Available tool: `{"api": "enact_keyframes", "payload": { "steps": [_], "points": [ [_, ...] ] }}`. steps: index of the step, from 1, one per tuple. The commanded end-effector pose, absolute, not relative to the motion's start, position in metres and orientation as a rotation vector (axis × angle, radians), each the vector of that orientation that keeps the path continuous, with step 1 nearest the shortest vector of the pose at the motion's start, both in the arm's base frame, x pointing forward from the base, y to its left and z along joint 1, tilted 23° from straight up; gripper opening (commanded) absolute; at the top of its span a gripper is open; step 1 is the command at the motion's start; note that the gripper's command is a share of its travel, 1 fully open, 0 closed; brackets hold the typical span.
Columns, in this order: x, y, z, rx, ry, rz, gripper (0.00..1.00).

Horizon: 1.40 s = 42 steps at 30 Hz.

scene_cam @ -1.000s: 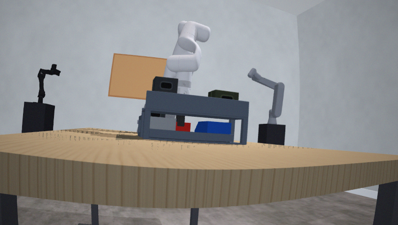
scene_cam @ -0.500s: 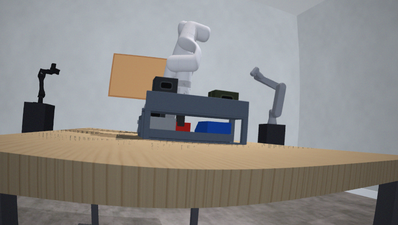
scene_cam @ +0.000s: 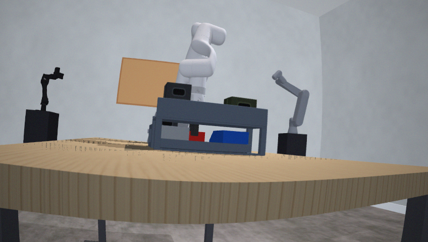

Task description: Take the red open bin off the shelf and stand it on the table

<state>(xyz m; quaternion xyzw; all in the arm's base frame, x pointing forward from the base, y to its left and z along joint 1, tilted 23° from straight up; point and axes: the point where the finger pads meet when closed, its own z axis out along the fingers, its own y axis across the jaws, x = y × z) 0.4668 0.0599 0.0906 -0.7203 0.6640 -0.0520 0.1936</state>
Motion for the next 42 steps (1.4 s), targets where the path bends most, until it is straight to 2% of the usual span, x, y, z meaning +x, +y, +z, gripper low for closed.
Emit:
{"api": "enact_keyframes", "payload": {
  "steps": [1,14,19,42],
  "points": [
    [0.468,0.060,0.092,-2.019,1.861,-0.149,0.33],
    [0.468,0.060,0.092,-2.019,1.861,-0.149,0.33],
    [0.449,0.048,0.142,-2.019,1.861,-0.149,0.33],
    [0.441,0.043,0.166,-2.019,1.861,-0.149,0.33]
  ]
}}
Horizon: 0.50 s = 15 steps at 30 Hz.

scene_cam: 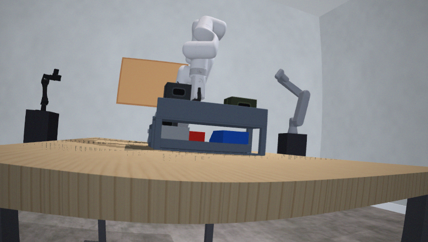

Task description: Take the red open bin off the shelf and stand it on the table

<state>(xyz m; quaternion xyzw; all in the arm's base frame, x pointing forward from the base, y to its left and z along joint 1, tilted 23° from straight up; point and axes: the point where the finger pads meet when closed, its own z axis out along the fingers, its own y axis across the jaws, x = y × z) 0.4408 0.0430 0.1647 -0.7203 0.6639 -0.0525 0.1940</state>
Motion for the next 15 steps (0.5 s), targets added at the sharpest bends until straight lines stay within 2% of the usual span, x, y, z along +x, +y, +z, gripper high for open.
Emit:
{"api": "enact_keyframes", "payload": {
  "steps": [1,15],
  "points": [
    [0.4412,0.0429,0.1656,-2.019,1.861,-0.149,0.33],
    [0.4445,0.0450,0.1565,-2.019,1.861,-0.149,0.33]
  ]
}}
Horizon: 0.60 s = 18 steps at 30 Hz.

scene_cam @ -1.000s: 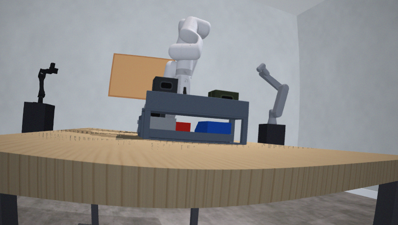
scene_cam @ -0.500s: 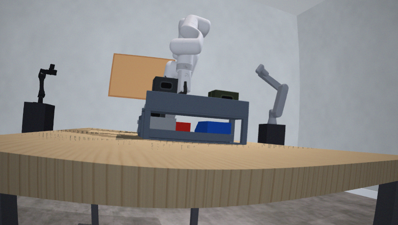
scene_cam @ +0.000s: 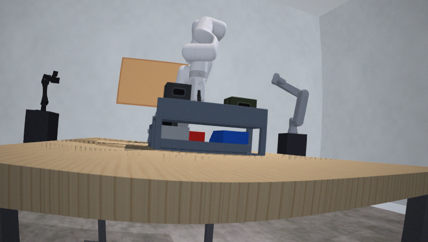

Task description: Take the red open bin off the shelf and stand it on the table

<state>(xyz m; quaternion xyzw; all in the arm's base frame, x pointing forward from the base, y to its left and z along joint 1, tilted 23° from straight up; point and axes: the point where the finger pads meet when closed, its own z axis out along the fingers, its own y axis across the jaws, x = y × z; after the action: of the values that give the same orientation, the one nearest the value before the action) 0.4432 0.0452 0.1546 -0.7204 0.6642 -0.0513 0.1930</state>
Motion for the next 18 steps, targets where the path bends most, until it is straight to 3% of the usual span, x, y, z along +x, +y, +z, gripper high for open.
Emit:
{"api": "enact_keyframes", "payload": {
  "steps": [1,18],
  "points": [
    [0.4445,0.0450,0.1565,-2.019,1.861,-0.149,0.33],
    [0.4460,0.0461,0.1518,-2.019,1.861,-0.149,0.33]
  ]
}}
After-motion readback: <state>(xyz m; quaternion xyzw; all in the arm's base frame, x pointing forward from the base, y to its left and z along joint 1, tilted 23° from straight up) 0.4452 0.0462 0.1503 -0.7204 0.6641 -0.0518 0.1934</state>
